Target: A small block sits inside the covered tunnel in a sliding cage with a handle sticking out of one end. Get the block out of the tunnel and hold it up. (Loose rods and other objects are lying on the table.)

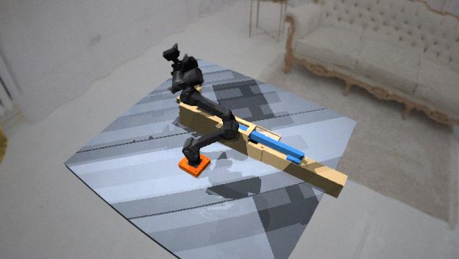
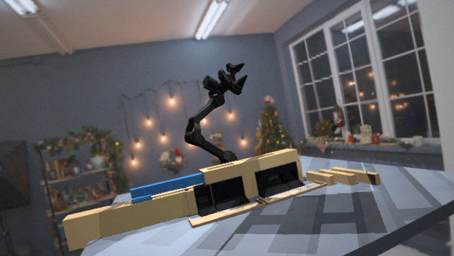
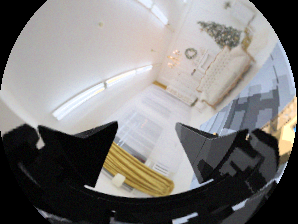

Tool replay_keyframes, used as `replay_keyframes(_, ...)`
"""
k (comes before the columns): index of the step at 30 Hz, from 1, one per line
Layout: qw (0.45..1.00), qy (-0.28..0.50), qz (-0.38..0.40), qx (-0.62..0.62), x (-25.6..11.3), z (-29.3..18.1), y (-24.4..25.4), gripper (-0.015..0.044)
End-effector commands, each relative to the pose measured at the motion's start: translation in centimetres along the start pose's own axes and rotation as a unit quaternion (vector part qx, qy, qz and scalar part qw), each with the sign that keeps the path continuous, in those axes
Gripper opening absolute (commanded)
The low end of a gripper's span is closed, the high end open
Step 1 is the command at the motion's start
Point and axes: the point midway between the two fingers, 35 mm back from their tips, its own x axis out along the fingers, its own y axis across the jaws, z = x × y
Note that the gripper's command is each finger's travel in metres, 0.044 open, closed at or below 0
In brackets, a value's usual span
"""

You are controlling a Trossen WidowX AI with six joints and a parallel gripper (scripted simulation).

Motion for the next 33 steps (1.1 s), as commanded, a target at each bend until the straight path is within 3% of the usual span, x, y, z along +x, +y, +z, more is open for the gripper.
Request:
replay_keyframes(1, 1.000, 0.000, 0.000, 0.000, 0.0, 0.0, 0.0, 0.0426)
replay_keyframes(10, 0.972, 0.007, 0.002, -0.235, 3.0, -5.6, -1.4, 0.0440)
replay_keyframes(19, 0.892, 0.127, -0.114, -0.418, 7.1, -10.1, -12.0, 0.0440)
replay_keyframes(26, 0.833, 0.232, -0.242, -0.439, 6.8, -9.8, -21.5, 0.0440)
replay_keyframes(33, 0.772, 0.335, -0.401, -0.363, 2.5, -7.9, -30.9, 0.0440)
